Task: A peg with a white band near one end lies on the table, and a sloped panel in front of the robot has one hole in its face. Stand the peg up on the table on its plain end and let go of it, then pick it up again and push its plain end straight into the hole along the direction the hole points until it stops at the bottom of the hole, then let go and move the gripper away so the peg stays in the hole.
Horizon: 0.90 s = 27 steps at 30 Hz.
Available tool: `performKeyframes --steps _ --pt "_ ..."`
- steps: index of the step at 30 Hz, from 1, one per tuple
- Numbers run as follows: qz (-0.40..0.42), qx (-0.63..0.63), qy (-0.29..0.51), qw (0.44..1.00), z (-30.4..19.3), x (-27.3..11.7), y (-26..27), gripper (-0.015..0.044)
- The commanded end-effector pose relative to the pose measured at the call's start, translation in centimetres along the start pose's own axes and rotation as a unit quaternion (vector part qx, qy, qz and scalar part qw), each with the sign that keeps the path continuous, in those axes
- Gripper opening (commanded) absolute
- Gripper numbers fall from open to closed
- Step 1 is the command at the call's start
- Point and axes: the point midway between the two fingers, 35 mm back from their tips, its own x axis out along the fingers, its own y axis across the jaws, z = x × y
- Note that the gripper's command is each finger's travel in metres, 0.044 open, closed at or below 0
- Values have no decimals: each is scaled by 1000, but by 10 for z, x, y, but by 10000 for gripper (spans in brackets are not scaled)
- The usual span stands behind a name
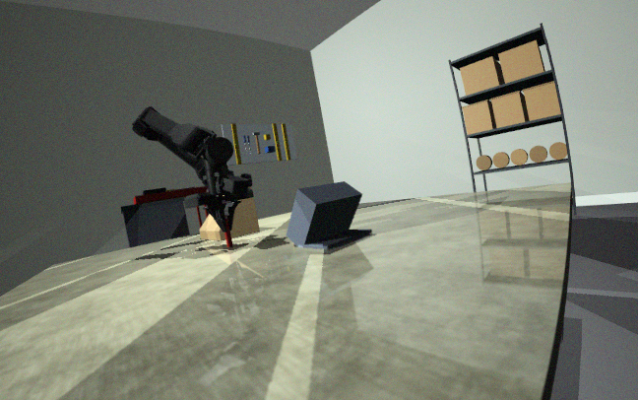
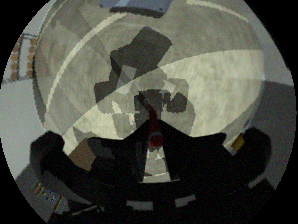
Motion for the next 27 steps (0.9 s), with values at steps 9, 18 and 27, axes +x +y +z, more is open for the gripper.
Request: performKeyframes --steps 9,18,27 --pt "6 1 -2 1000 5 -30 1 0" --pt "7 -2 -1 1000 7 -59 4 0" --pt "4 -4 -1 1000 8 -77 6 0"
